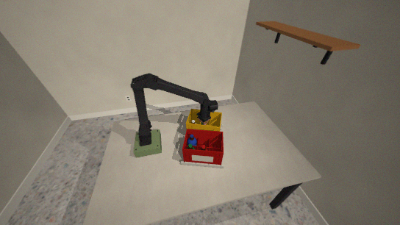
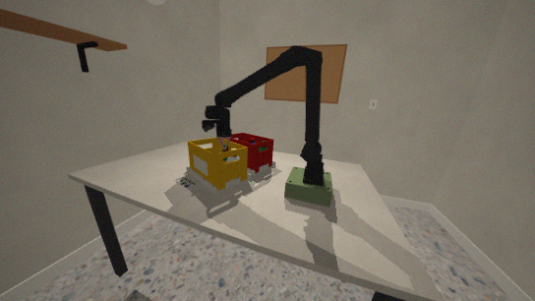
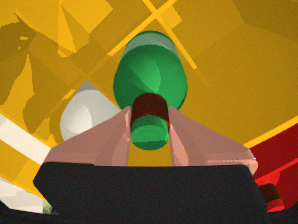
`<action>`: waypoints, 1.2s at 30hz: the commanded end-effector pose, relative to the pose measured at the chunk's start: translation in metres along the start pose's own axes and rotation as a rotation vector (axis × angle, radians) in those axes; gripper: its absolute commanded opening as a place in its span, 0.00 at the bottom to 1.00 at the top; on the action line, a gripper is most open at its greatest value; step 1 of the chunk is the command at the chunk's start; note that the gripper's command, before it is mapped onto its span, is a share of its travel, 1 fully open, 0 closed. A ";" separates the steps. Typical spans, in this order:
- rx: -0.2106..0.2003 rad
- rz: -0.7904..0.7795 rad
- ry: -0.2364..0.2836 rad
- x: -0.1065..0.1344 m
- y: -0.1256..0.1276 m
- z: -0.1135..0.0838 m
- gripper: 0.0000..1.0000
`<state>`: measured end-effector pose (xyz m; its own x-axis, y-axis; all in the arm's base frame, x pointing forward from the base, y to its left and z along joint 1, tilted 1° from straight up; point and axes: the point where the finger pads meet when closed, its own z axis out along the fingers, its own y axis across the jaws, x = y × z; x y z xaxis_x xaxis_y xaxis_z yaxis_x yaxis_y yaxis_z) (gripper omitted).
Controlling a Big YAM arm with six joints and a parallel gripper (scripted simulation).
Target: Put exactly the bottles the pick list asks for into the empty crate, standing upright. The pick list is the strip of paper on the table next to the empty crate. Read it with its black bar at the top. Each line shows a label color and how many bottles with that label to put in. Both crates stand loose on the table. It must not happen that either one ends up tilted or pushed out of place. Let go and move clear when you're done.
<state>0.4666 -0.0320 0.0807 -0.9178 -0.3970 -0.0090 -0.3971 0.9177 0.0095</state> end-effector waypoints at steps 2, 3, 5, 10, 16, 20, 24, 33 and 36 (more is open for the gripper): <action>0.018 0.000 -0.035 -0.012 -0.005 -0.013 0.00; 0.018 0.000 -0.035 -0.012 -0.005 -0.013 0.00; 0.018 0.000 -0.035 -0.012 -0.005 -0.013 0.00; 0.018 0.000 -0.035 -0.012 -0.005 -0.012 0.61; 0.018 0.000 -0.035 -0.012 -0.004 -0.012 0.61; 0.018 0.000 -0.035 -0.012 -0.004 -0.012 0.61; 0.018 0.000 -0.035 -0.012 -0.004 -0.012 0.61; 0.018 0.000 -0.035 -0.012 -0.004 -0.011 0.61; 0.018 0.000 -0.035 -0.012 -0.004 -0.011 0.61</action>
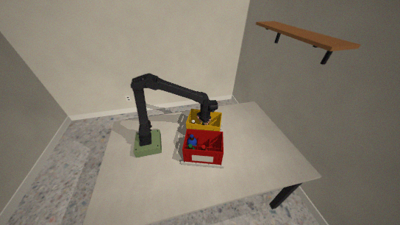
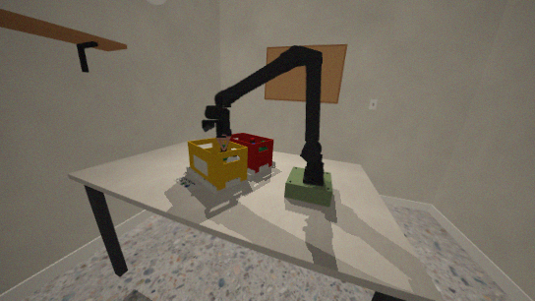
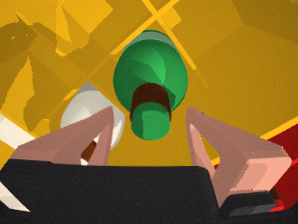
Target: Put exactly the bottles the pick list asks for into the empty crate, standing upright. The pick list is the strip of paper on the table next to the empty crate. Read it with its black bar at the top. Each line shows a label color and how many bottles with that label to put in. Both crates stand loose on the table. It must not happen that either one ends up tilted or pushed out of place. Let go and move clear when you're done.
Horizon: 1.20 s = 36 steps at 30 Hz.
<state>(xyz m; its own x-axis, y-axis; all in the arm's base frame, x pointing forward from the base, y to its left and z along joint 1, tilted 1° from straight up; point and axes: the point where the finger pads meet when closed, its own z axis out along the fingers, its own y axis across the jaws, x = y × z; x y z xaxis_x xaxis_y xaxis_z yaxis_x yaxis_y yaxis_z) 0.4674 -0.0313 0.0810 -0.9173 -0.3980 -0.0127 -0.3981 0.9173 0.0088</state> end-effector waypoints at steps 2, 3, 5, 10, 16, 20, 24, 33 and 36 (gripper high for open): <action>0.017 0.001 -0.032 -0.011 -0.005 -0.011 0.61; 0.017 0.001 -0.032 -0.011 -0.005 -0.011 0.61; 0.017 0.001 -0.032 -0.011 -0.005 -0.011 0.61; 0.007 0.005 -0.010 -0.003 0.003 0.000 0.61; 0.011 0.006 -0.017 -0.003 0.002 -0.003 0.61; 0.012 0.005 -0.020 -0.003 0.002 -0.003 0.61; 0.013 0.005 -0.022 -0.003 0.002 -0.005 0.61; 0.015 0.005 -0.026 -0.002 0.002 -0.005 0.61; 0.014 0.006 -0.023 -0.002 0.003 -0.005 0.61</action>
<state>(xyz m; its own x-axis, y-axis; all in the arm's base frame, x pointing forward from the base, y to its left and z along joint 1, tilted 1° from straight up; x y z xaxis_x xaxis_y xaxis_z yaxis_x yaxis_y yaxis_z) 0.4699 -0.0313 0.0816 -0.9173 -0.3975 -0.0223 -0.3977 0.9175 0.0038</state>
